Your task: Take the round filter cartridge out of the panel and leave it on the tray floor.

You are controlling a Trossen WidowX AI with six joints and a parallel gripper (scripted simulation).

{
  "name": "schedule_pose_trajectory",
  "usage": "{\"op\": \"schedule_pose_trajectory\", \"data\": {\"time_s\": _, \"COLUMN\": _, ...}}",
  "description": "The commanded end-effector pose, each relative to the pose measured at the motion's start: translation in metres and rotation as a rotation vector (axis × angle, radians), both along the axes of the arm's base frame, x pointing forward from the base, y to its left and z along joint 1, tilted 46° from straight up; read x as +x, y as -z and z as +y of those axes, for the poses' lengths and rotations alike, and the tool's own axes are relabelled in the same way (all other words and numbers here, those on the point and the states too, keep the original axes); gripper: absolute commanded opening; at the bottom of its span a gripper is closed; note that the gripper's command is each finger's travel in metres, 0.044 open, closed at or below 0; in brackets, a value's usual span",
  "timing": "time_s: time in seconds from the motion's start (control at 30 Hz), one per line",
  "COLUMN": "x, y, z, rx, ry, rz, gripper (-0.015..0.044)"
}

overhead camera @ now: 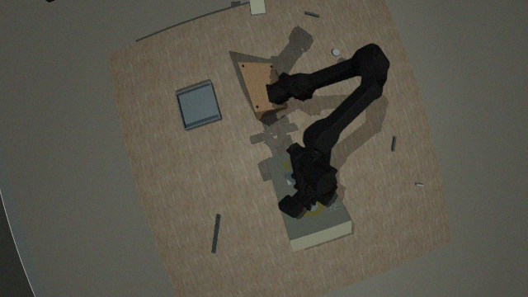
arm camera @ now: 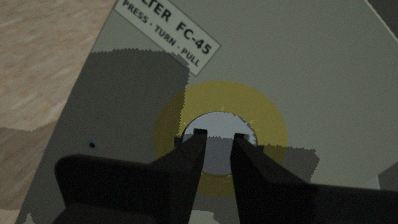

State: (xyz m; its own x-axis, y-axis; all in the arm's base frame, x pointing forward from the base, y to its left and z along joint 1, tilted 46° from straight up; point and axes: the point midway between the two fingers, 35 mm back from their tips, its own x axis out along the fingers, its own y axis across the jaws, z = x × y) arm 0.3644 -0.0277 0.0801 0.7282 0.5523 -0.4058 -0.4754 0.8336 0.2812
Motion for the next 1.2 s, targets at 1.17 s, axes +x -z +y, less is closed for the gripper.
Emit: {"op": "schedule_pose_trajectory", "data": {"time_s": 1.17, "x": -0.068, "y": -0.011, "z": -0.025, "rx": -0.053, "ry": -0.022, "rz": -0.025, "gripper": 0.0}}
